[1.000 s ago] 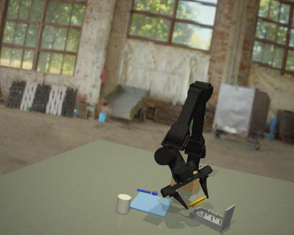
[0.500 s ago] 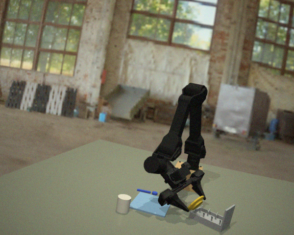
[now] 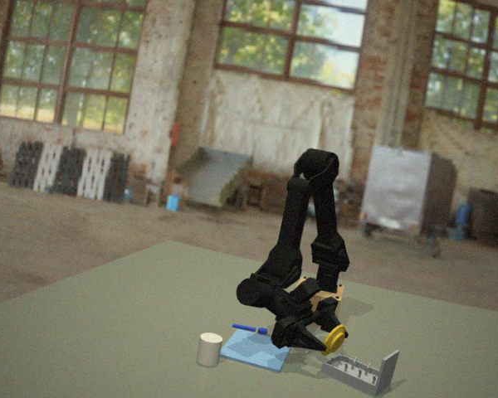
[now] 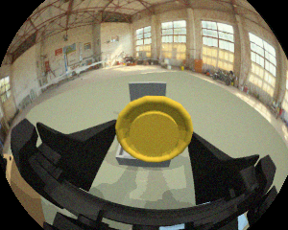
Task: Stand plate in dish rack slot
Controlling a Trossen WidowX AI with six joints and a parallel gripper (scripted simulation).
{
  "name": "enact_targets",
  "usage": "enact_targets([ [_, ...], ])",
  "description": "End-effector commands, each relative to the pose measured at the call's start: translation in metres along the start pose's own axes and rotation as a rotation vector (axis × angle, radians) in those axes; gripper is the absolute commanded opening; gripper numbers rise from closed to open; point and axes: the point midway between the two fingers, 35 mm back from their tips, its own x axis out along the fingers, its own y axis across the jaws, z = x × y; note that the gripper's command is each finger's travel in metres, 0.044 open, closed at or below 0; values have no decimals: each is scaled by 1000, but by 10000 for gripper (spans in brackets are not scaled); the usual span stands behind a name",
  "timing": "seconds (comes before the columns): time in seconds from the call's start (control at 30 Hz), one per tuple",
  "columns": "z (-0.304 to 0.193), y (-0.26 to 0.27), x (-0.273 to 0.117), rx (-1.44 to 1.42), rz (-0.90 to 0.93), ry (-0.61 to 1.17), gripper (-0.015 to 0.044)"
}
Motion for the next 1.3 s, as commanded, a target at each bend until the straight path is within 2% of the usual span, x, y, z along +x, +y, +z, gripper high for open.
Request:
enact_targets([
  [0.0, 0, 12, -6, -97, 7, -81, 0],
  [1.27, -1, 12, 10, -145, 9, -98, 0],
])
